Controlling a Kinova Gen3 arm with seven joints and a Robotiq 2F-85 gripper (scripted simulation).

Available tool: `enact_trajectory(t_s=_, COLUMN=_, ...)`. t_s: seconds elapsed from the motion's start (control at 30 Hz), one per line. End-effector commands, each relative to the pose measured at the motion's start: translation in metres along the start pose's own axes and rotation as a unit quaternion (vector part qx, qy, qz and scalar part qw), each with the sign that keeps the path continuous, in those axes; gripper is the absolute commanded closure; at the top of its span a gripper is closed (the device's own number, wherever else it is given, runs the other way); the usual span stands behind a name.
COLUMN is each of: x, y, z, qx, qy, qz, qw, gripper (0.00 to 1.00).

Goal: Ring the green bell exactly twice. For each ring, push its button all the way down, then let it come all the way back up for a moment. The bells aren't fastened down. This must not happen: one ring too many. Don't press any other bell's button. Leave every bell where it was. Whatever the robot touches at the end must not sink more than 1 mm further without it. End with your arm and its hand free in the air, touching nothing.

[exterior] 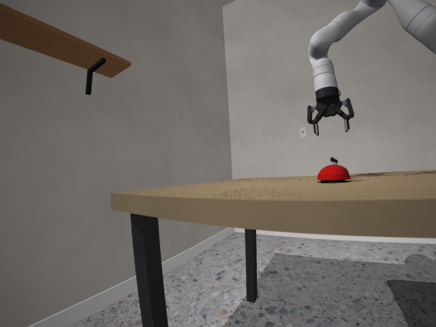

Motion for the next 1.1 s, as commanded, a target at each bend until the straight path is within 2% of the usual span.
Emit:
enact_trajectory(t_s=0.0, x=-0.0004, y=0.0001, z=0.0013, qx=-0.002, qy=0.001, qz=0.001, qw=1.0, gripper=0.0)
enact_trajectory(t_s=0.2, x=-0.001, y=0.0004, z=0.0016, qx=-0.002, qy=0.002, qz=0.003, qw=1.0, gripper=0.0)
enact_trajectory(t_s=0.23, x=-0.001, y=0.0004, z=0.0016, qx=-0.002, qy=0.002, qz=0.003, qw=1.0, gripper=1.0)
enact_trajectory(t_s=1.07, x=-0.001, y=0.0004, z=0.0016, qx=-0.002, qy=0.002, qz=0.003, qw=1.0, gripper=1.0)
Point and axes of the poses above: the point where the finger pads meet when closed, its own z axis back along the fingers, its own y axis across the jaws, x = y × z, the point moved 8 cm from there along z, back along the fingers, and after that the axes turned 14 degrees about -z, right-handed, at the moved point
